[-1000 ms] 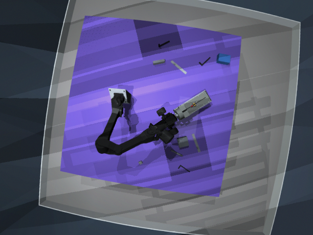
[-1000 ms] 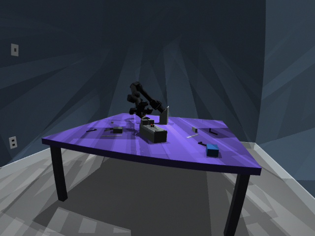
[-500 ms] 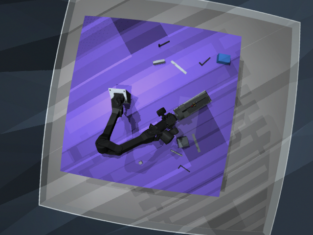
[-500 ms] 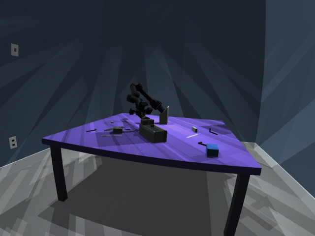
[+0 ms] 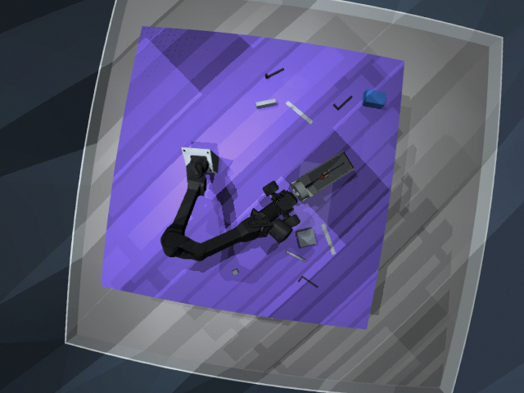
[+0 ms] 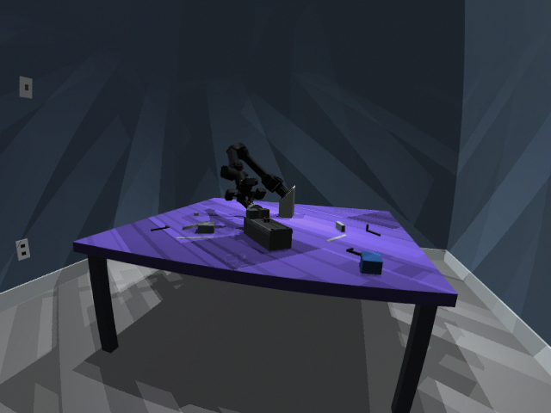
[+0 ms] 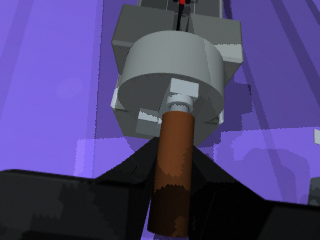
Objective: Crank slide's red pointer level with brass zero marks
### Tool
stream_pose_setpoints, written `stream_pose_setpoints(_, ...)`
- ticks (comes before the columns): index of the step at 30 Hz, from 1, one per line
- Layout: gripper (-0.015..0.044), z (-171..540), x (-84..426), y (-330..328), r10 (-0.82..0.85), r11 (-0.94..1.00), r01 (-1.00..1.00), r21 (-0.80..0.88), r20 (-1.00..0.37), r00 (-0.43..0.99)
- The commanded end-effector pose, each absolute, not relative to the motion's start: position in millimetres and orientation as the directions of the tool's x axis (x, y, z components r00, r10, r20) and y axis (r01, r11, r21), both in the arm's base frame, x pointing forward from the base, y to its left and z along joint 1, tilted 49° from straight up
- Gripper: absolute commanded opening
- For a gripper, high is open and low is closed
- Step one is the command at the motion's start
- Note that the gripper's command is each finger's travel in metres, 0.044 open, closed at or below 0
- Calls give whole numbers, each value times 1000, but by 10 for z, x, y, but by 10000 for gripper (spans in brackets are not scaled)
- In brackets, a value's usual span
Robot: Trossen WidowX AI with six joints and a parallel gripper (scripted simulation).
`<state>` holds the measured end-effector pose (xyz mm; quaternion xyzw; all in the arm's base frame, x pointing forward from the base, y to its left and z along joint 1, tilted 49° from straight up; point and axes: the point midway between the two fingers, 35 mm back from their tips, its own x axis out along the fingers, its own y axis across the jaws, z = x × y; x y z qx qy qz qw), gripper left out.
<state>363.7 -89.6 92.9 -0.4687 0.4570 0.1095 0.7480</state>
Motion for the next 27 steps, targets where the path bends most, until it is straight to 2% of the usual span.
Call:
stream_pose_setpoints(1,0,980,3690,-955,-272,537,-579,-614,-775,570)
stream_pose_setpoints(27,0,961,3782,-1178,-273,536,-579,-615,-775,570)
